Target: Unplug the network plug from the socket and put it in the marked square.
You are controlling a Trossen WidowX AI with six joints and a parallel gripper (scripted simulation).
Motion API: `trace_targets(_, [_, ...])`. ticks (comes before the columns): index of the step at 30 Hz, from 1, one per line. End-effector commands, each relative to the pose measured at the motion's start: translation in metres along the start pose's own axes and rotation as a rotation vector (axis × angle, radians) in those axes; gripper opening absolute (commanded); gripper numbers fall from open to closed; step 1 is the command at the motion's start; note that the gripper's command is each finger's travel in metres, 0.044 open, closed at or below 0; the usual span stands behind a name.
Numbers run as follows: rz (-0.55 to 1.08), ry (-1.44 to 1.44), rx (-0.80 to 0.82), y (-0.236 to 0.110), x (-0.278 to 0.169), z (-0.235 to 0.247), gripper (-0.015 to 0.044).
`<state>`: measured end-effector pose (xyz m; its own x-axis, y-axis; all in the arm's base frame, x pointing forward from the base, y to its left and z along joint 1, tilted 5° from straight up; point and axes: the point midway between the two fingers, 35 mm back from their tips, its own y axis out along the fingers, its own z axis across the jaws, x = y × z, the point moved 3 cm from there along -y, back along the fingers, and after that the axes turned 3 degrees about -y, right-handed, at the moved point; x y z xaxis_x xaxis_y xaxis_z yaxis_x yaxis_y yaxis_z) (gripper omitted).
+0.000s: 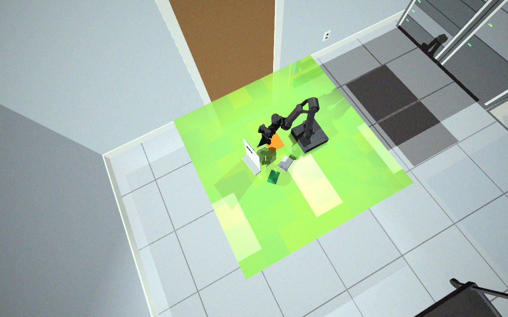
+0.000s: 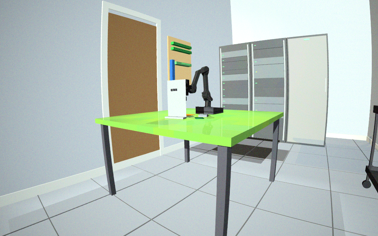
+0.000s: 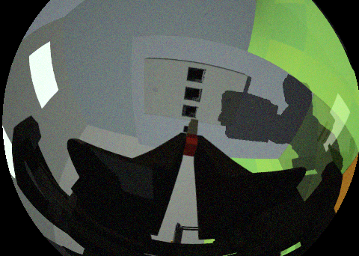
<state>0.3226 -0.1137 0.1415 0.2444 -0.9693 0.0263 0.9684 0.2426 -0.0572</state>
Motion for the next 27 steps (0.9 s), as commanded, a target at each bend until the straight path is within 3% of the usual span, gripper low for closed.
trace_targets(1, [0.004, -0.003, -0.002, -0.003, -0.001, -0.001, 0.0000])
trace_targets(27, [0.001, -0.001, -0.002, -0.019, -0.002, 0.009, 0.0000])
